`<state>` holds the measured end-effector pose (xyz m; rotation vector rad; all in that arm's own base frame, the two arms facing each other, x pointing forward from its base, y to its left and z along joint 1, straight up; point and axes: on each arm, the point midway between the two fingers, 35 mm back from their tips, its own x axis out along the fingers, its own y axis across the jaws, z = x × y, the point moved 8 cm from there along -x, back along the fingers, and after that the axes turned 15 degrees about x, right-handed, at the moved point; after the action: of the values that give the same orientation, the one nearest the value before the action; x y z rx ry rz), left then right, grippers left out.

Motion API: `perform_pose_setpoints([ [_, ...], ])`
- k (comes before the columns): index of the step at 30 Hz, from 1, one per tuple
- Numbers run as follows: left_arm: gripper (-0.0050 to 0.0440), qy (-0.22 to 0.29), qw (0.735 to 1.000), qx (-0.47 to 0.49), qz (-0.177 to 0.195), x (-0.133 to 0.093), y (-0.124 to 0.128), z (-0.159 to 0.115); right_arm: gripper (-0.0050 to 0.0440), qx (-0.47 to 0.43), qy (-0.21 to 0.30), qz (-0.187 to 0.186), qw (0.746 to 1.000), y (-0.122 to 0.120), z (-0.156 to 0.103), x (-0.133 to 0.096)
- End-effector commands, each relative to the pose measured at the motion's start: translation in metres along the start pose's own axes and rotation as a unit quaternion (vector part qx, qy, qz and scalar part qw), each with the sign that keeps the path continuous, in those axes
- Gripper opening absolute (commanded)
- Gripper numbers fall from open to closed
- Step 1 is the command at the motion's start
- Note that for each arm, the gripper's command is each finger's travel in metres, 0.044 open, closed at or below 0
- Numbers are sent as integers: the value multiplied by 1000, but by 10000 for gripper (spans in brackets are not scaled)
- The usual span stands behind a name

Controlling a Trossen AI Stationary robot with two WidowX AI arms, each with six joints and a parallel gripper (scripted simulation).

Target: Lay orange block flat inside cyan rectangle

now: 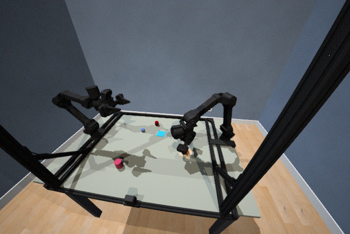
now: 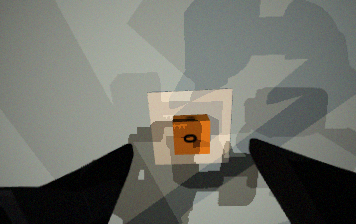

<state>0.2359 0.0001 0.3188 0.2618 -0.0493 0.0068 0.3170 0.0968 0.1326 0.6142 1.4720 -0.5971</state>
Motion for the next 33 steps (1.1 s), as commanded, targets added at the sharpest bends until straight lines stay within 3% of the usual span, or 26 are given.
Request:
perform_pose_setpoints([
  [1,440,0,1000,0,0,0,0,0,440,1,4,-7,1000,-1,-1,9],
  [19,440,0,1000,0,0,0,0,0,440,0,4,-7,1000,-1,-1,31],
  [25,440,0,1000,0,0,0,0,0,296,0,4,-7,1000,-1,-1,31],
  [27,440,0,1000,0,0,0,0,0,296,0,4,-7,1000,-1,-1,31],
  [31,440,0,1000,0,0,0,0,0,200,0,4,-7,1000,-1,-1,31],
  [33,440,0,1000,0,0,0,0,0,193,0,4,-7,1000,-1,-1,31],
])
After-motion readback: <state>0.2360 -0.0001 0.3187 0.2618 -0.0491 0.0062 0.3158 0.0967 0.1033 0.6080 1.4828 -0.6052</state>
